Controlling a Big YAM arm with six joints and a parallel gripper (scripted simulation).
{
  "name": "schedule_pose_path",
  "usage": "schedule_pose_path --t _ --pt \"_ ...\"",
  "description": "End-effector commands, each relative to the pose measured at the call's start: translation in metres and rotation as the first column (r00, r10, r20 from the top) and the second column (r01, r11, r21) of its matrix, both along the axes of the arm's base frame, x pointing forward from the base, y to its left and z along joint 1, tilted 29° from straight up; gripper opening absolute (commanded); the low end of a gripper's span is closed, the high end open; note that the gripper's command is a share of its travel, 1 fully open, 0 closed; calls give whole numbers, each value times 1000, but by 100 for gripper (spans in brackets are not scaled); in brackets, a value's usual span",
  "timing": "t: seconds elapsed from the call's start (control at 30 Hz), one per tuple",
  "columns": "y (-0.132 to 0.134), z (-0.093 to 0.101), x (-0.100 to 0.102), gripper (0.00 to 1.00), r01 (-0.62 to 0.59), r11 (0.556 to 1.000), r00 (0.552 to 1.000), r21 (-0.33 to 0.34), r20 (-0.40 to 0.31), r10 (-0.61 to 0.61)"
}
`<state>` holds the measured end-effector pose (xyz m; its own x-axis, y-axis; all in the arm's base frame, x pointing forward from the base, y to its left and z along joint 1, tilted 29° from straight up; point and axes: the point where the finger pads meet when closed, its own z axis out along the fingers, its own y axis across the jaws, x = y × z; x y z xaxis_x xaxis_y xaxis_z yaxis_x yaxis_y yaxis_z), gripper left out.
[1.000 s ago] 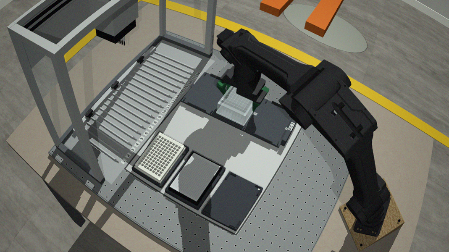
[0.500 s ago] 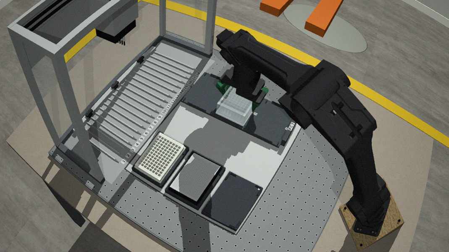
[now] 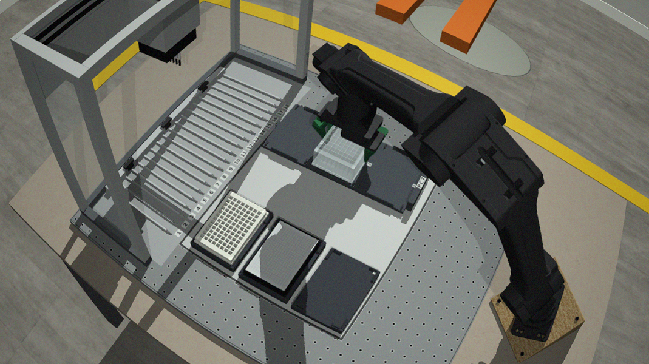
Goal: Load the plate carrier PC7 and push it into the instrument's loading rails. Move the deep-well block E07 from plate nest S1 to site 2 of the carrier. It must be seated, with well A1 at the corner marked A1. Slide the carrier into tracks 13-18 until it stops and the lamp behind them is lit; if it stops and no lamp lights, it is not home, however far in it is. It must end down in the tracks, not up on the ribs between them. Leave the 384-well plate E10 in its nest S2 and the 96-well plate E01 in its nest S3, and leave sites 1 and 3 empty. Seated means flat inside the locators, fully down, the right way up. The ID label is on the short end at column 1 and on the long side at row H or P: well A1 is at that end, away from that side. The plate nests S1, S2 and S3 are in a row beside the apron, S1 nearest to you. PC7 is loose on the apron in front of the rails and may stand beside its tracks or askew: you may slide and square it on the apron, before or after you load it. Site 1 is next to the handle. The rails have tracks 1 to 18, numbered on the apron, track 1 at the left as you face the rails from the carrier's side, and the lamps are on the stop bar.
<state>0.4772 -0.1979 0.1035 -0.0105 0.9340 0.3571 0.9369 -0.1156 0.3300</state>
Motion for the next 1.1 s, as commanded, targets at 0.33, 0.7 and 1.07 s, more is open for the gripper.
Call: schedule_pose_path --t 0.33,0.7,1.07 --pt "5 -2 9 0 -4 1000 1000 -6 6 4" --pt "6 1 8 0 -5 1000 1000 -8 9 5" --pt "6 1 8 0 -6 1000 1000 -7 8 6"
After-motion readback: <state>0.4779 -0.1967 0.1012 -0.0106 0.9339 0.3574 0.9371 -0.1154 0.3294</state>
